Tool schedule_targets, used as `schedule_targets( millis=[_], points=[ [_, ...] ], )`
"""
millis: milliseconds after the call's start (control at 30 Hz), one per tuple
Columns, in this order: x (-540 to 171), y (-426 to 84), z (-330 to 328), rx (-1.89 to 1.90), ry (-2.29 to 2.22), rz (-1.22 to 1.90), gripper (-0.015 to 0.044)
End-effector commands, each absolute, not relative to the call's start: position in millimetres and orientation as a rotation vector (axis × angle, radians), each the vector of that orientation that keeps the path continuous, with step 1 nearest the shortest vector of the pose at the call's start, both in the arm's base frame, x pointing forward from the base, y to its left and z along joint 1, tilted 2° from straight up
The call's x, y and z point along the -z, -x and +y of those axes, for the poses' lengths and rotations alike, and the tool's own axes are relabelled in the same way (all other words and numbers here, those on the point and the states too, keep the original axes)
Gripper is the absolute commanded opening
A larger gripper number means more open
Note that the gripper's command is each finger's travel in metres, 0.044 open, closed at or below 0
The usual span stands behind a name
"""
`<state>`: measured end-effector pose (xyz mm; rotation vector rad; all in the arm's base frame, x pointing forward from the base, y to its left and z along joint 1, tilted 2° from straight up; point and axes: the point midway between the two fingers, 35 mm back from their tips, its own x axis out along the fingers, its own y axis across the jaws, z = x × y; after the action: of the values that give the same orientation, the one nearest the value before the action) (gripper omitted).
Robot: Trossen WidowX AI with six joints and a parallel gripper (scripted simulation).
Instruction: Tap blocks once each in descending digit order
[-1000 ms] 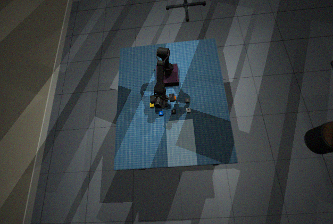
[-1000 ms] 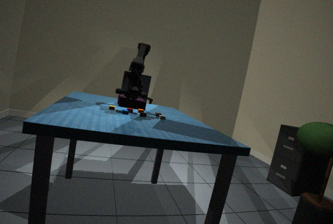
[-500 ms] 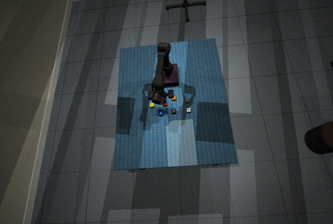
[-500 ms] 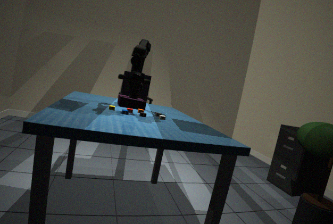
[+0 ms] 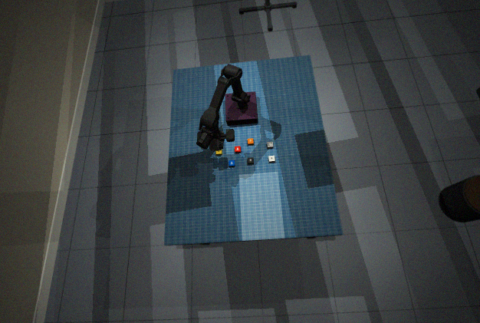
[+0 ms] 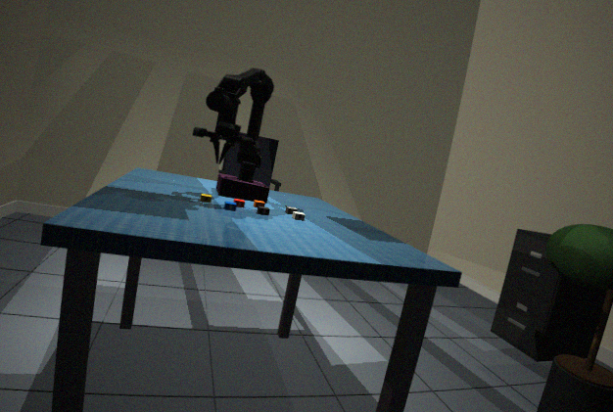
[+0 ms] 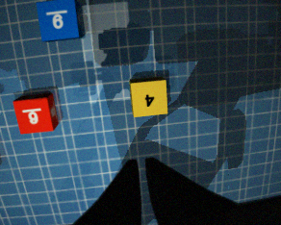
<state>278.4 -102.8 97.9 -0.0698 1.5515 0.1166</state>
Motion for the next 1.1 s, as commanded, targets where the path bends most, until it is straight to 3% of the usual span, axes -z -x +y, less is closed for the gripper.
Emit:
schedule_targets(
  millis=[0, 267, 1067],
  points=[
    [-99, -280, -114, -0.125, 0.085, 1.548, 0.002],
    [-21, -281, -112, -0.126, 0.085, 1.548, 0.002],
    [10, -281, -111, -0.126, 0.085, 1.548, 0.002]
  ],
)
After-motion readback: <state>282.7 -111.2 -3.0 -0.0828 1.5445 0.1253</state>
